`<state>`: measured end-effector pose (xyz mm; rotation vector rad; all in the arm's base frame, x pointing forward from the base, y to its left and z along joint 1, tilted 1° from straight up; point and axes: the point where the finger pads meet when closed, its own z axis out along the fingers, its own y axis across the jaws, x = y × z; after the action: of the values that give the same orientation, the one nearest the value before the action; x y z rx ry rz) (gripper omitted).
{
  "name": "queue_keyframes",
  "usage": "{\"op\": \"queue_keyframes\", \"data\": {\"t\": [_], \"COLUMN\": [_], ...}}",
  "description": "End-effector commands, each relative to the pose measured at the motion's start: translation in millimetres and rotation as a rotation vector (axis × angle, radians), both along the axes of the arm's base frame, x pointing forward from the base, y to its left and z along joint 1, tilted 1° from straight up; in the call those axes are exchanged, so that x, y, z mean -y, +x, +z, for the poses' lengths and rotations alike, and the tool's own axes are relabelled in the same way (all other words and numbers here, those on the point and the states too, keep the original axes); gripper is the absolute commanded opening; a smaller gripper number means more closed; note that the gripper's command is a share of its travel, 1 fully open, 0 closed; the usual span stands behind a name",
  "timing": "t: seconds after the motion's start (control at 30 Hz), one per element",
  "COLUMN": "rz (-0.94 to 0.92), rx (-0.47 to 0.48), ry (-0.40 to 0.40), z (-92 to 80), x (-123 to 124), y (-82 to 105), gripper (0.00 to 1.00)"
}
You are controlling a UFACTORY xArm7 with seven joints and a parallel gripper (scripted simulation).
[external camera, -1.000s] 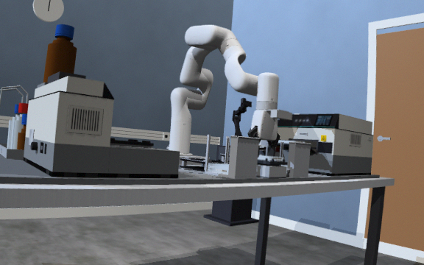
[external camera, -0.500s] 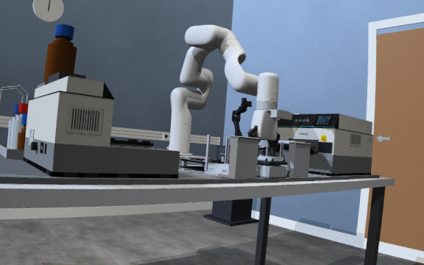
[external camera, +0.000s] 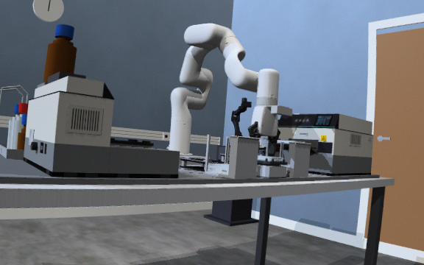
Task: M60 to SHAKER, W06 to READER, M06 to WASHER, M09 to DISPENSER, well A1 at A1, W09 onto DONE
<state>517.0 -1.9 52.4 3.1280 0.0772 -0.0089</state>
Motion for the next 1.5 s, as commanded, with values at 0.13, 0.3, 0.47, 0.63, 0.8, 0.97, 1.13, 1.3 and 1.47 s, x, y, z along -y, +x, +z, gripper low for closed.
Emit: {"op": "queue_keyframes", "data": {"t": [0.13,0.3,0.47,0.63,0.8,0.97,1.13,1.3,1.47], "rz": [0.0,0.0,0.0,0.0,0.0,0.0,0.0,0.0,0.0], "rx": [0.005,0.005,0.005,0.005,0.005,0.005,0.005,0.005,0.005], "ry": [0.0,0.0,0.0,0.0,0.0,0.0,0.0,0.0,0.0], "z": [13.3,17.3,24.0,30.6,37.3,41.3,48.0,54.7,58.6], "x": [0,0,0,0,0,-1,-1,-1,-1], "y": [1.6,1.6,1.7,1.7,1.7,1.7,1.7,1.8,1.7], "gripper": [1.0,1.0,1.0,1.0,1.0,1.0,1.0,1.0,1.0]}}
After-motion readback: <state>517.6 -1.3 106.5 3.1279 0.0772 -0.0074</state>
